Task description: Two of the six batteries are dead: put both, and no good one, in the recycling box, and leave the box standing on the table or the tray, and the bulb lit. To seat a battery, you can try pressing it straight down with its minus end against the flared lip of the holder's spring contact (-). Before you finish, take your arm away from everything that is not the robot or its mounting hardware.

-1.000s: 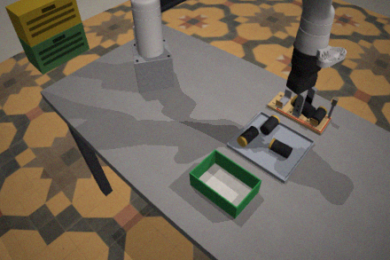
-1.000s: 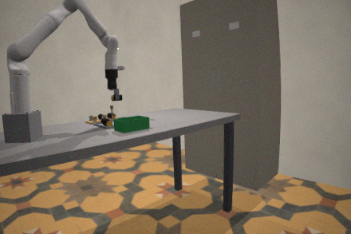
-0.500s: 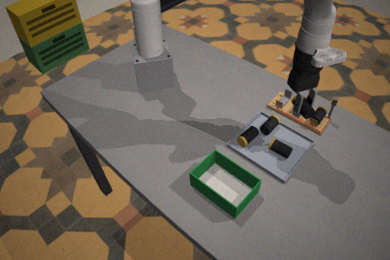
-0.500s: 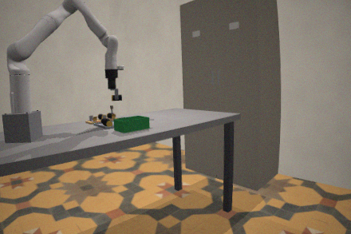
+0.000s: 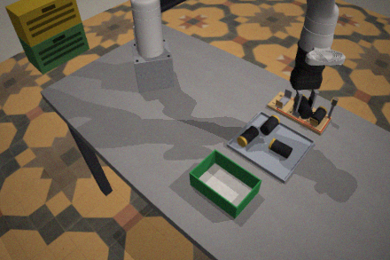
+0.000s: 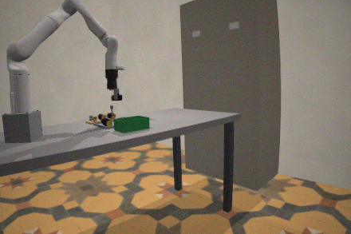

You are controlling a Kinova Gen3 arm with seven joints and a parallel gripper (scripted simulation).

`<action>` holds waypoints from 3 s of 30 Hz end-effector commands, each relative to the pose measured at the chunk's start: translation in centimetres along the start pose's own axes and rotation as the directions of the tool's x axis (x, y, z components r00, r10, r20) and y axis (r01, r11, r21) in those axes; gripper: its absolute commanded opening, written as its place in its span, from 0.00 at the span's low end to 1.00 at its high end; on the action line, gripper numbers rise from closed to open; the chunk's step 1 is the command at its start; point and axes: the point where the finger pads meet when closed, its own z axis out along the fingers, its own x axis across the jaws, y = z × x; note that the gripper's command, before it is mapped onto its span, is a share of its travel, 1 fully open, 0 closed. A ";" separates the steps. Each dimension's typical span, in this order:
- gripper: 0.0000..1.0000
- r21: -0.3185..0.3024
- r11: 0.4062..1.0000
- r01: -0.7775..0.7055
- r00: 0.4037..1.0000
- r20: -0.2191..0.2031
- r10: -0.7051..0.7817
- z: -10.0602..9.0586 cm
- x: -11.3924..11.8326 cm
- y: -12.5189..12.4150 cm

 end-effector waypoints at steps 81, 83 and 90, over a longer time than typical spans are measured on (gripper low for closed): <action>0.57 0.003 0.711 -0.703 0.711 0.001 0.703 0.0 -0.2 0.2; 0.57 0.003 0.711 -0.703 0.711 0.001 0.703 0.0 -0.3 0.6; 0.57 0.003 0.711 -0.703 0.711 0.001 0.703 0.0 -0.6 5.0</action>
